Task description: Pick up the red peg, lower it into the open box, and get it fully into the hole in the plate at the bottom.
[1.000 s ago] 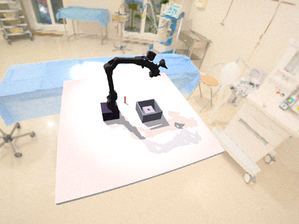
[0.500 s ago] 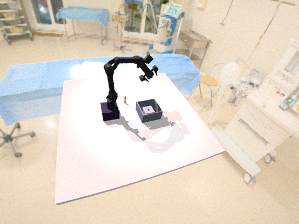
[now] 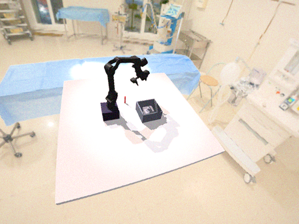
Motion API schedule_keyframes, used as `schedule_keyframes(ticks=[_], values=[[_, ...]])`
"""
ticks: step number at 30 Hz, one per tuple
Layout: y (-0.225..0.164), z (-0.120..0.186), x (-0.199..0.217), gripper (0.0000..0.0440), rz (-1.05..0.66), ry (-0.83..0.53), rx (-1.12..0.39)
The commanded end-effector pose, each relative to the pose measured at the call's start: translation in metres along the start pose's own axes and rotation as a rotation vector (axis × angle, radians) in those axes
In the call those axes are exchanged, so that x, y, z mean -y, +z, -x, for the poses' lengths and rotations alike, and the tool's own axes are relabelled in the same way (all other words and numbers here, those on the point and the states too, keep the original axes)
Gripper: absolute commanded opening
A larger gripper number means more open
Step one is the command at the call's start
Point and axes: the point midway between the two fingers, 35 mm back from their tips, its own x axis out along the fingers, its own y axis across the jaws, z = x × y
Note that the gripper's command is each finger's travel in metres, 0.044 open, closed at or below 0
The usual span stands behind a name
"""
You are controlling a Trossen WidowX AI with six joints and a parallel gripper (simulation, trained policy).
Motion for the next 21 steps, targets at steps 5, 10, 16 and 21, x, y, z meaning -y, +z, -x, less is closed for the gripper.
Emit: schedule_keyframes(ticks=[5, 10, 16, 21], values=[[-0.020, -0.008, 0.038, 0.0440, 0.172, -0.161, -0.021], [-0.033, -0.011, 0.066, 0.0440, 0.300, -0.276, -0.043], [-0.047, -0.018, 0.100, 0.0440, 0.451, -0.414, -0.070], [-0.055, -0.027, 0.123, 0.0440, 0.543, -0.505, -0.083]])
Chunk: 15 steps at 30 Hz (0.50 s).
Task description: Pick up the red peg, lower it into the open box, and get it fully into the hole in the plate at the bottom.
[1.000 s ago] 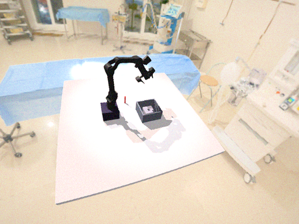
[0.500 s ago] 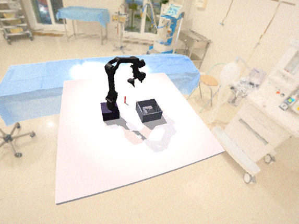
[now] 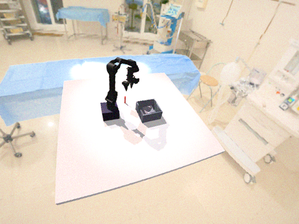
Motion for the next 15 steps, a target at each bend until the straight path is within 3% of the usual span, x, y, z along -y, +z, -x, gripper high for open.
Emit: schedule_keyframes(ticks=[1, 15], values=[[-0.007, -0.012, 0.006, 0.0440, 0.045, -0.050, -0.010], [-0.022, -0.068, 0.010, 0.0440, 0.169, -0.135, 0.008]])
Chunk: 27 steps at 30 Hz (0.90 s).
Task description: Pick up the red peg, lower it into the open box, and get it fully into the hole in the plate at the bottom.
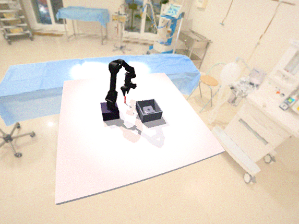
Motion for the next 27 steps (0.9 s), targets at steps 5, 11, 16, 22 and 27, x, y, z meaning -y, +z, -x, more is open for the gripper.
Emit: schedule_keyframes(ticks=[5, 11, 16, 22, 27], values=[[-0.002, -0.030, -0.004, 0.0440, 0.029, -0.012, 0.026], [-0.003, -0.056, -0.008, 0.0440, 0.040, -0.001, 0.052], [-0.004, -0.073, -0.008, 0.0395, 0.053, -0.006, 0.058], [-0.006, -0.089, -0.006, 0.0239, 0.059, -0.030, 0.050], [-0.009, -0.095, -0.002, 0.0108, 0.062, -0.062, 0.037]])
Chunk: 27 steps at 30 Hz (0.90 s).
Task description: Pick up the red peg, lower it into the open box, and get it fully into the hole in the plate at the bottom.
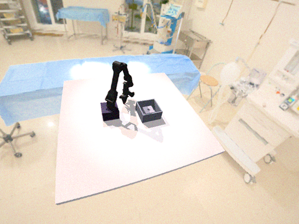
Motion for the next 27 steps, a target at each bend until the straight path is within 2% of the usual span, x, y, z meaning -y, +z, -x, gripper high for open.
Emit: schedule_keyframes(ticks=[1, 4, 9, 27], values=[[-0.002, -0.003, 0.005, 0.0082, 0.007, -0.026, -0.011], [-0.003, -0.005, 0.010, 0.0020, 0.010, -0.057, -0.015], [0.009, 0.011, 0.013, 0.0000, 0.008, -0.061, 0.030], [0.049, 0.078, 0.036, 0.0000, -0.028, -0.066, 0.124]])
